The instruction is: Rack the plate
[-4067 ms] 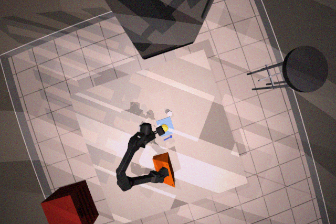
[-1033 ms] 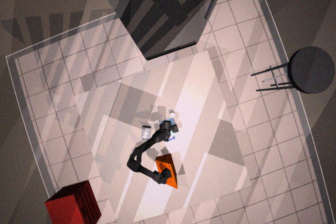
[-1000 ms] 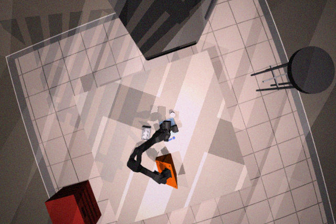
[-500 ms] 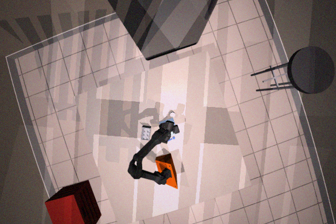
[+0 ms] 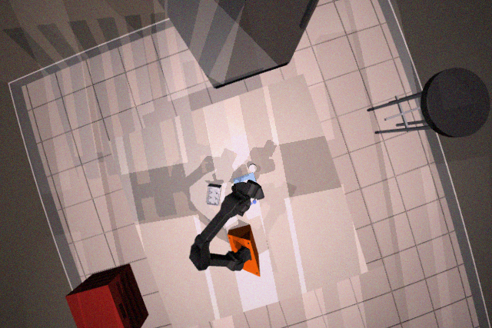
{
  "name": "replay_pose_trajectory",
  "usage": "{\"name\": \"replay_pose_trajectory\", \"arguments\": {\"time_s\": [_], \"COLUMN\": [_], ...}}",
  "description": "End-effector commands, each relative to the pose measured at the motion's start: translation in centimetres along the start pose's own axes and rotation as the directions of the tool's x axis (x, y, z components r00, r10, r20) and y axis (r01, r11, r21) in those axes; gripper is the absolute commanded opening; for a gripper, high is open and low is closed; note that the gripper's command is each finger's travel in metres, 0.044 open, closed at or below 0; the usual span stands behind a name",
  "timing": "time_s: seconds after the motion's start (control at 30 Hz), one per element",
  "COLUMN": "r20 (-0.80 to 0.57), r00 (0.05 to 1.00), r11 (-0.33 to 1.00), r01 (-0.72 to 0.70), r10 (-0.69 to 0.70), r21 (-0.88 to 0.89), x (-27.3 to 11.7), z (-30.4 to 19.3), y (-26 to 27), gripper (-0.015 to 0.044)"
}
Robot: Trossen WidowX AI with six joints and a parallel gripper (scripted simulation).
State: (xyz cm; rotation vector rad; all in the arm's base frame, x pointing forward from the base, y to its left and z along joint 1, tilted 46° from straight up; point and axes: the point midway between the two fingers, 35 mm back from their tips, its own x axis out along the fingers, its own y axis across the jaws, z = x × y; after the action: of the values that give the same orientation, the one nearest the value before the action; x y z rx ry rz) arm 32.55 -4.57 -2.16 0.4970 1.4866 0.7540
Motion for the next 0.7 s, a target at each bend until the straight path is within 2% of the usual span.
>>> {"name": "replay_pose_trajectory", "arguments": {"time_s": [0.0,0.13,0.33,0.67], "r20": [-0.003,-0.007,-0.020,-0.015], "r00": [1.000,1.000,0.999,0.999], "r11": [1.000,0.999,0.976,0.845], "r01": [0.002,0.008,0.037,0.037], "r10": [-0.002,-0.008,-0.033,-0.034], "r21": [-0.006,0.041,0.215,0.533], "x": [-0.9,-1.0,-1.3,-1.6], "z": [0.0,-0.1,-0.5,-0.8], "y": [0.0,0.8,3.5,7.7], "gripper": [0.0000,0.0000,0.0000,0.0000]}}
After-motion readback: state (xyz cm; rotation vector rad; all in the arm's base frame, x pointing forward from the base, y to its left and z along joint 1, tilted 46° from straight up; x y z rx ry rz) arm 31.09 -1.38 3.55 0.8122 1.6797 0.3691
